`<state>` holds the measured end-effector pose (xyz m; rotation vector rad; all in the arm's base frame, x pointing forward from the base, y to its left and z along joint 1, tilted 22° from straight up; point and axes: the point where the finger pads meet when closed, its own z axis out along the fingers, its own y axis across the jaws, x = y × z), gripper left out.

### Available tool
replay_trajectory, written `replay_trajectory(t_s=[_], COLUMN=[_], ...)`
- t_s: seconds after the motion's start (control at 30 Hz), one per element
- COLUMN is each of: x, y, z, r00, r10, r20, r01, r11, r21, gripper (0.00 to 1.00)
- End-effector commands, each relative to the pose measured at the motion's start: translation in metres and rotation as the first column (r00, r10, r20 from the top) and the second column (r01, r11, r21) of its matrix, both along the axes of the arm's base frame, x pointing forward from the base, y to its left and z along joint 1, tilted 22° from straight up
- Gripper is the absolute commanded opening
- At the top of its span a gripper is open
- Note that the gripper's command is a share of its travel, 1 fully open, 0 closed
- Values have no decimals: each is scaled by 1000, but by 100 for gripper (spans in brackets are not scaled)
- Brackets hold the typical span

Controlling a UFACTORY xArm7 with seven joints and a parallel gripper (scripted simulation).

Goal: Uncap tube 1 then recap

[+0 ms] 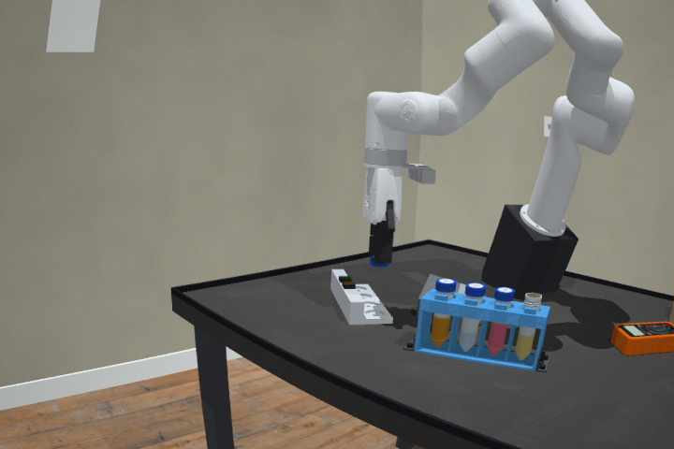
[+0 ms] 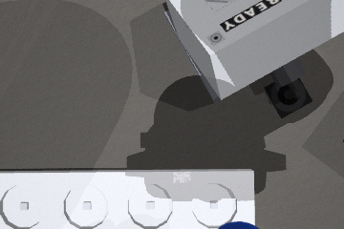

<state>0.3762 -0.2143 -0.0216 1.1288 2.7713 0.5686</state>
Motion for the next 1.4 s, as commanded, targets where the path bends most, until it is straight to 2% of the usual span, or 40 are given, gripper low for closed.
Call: replay_trajectory(t_s=[0.0, 0.13, 0.2, 0.57, 1.37], x=[5, 9, 9, 22, 23], y=[2, 8, 8, 24, 25], z=[-13, -32, -32, -81, -86], r00=[1000, 1000, 1000, 1000, 1000], r10=[-3, -3, -3, -3, -2], r20=[5, 5, 5, 5, 5], r01=[3, 3, 3, 3, 3], r11=[1000, 1000, 1000, 1000, 1000], r21=[-3, -3, -3, -3, -3], gripper=[0, 0, 0, 0, 0])
